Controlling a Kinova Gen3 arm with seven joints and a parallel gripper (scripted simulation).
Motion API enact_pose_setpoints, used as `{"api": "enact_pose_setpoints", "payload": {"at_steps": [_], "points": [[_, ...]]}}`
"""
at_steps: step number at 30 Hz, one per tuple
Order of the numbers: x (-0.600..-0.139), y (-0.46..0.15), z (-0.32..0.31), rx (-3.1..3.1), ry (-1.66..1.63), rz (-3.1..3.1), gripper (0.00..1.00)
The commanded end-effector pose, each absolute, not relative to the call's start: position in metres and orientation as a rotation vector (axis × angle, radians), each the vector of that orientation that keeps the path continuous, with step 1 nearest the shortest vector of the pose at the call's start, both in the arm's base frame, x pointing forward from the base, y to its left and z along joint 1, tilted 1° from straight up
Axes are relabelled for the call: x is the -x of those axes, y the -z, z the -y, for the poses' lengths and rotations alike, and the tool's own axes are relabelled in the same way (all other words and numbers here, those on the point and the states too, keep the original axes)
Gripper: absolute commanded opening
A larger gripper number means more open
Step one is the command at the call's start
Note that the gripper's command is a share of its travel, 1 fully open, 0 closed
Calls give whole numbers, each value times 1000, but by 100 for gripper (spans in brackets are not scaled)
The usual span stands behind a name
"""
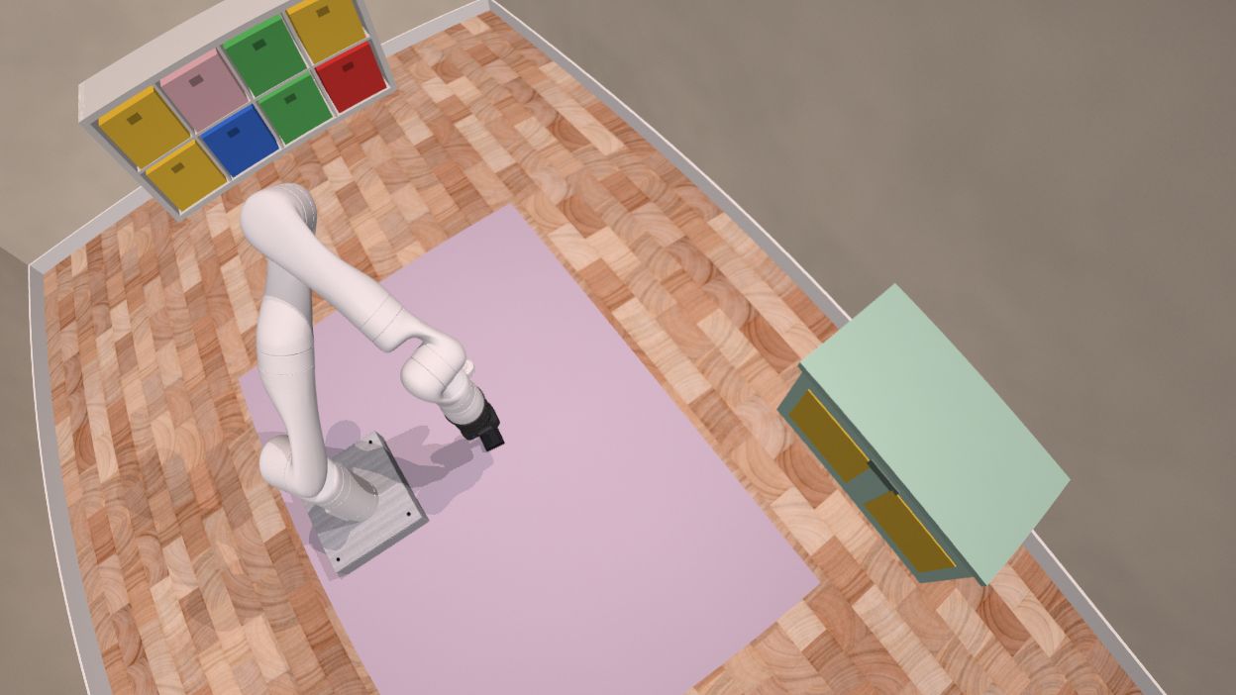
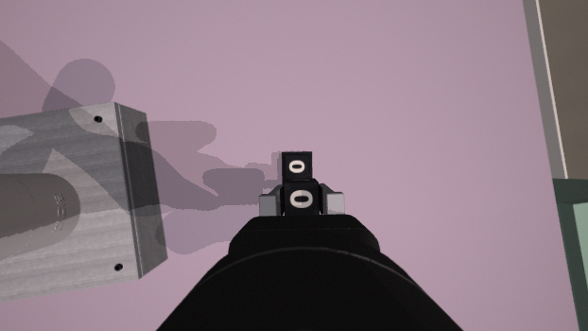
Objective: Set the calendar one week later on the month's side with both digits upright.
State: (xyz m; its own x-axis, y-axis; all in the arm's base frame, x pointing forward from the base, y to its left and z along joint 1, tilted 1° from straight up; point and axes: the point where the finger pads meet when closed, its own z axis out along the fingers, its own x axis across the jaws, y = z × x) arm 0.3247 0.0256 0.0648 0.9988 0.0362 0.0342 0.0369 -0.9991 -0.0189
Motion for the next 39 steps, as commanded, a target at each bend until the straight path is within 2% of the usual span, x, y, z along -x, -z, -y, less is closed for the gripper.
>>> {"api": "enact_pose_setpoints", "payload": {"at_steps": [1,15,39], "points": [[-322,-55,-21,3128,36,37,60],[-322,-29,-21,3128,36,37,60],[-322,-28,-21,3128,36,37,60]]}}
